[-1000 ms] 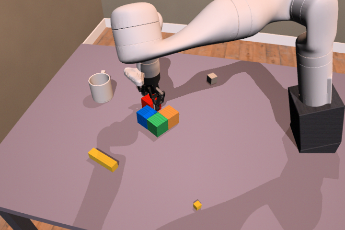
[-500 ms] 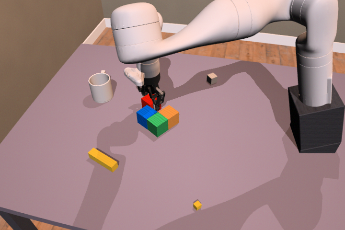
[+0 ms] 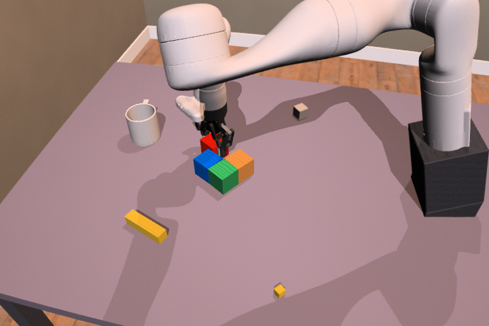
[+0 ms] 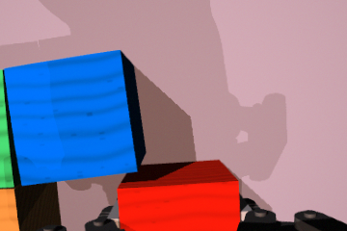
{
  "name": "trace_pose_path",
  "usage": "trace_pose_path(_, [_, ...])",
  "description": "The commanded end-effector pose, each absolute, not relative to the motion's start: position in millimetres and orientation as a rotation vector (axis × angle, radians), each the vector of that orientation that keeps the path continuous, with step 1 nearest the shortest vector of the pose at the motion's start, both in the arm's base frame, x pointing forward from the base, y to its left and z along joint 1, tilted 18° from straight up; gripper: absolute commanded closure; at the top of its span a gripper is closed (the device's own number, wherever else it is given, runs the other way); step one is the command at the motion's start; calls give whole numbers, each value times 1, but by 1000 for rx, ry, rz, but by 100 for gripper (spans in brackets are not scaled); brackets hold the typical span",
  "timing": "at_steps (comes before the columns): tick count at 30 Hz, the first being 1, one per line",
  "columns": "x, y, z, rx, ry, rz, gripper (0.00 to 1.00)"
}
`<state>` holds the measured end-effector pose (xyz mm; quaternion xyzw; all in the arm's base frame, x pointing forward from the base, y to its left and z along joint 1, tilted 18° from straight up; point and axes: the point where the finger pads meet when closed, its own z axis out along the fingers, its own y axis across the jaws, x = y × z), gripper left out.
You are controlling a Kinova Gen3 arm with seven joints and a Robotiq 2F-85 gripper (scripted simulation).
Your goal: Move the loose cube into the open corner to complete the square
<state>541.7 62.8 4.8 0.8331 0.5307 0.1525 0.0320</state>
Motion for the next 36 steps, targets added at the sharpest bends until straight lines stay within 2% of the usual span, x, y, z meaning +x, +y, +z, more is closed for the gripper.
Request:
trace_pose_path(1, [545, 62, 5, 2552, 1641, 479, 90])
trace_pose_path(2, [545, 62, 5, 2552, 1641, 479, 18])
trace_pose_path(36, [545, 62, 5, 2552, 1641, 479, 18])
